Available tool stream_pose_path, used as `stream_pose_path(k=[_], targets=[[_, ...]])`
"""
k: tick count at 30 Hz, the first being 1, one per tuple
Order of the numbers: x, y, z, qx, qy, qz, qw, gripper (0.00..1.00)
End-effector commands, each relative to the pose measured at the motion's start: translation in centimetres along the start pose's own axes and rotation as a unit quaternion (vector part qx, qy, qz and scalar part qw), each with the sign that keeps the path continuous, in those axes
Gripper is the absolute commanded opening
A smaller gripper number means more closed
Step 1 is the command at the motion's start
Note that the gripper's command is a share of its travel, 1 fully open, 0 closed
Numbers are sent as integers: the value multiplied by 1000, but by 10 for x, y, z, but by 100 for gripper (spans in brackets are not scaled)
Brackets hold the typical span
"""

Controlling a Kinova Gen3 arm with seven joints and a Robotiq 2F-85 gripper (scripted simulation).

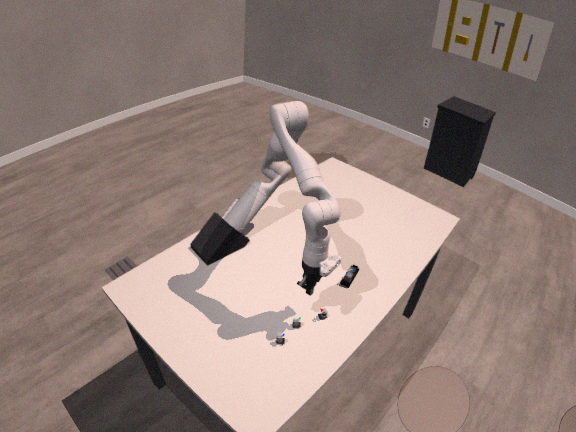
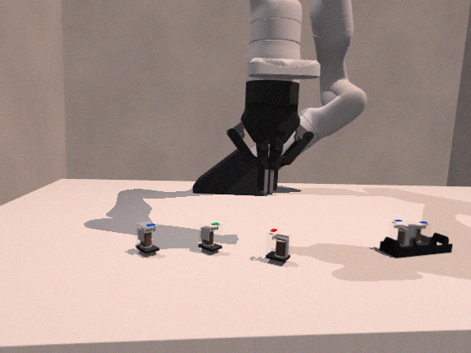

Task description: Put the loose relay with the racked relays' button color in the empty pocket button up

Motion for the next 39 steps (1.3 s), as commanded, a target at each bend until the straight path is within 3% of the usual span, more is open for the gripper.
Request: stream_pose_path(k=[1,14,19,29,31,39], targets=[[-1,1,1,2,-1,1,1000,0],[-6,14,27,73,-1,7,997,0],[-10,24,52,142,-1,11,990,0],[-15,40,111,302,0,12,953,0],[-15,40,111,302,0,12,953,0],[-13,44,147,402,0,6,916,0]])
Point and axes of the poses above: the point where the finger pads meet when closed, its own x axis out along the fingers, its own z axis across the jaws, y = z × x, the point moved 4 cm from there along -x, back along the fingers, and after that the axes turned 6 degrees about x, right-handed, at the moved point
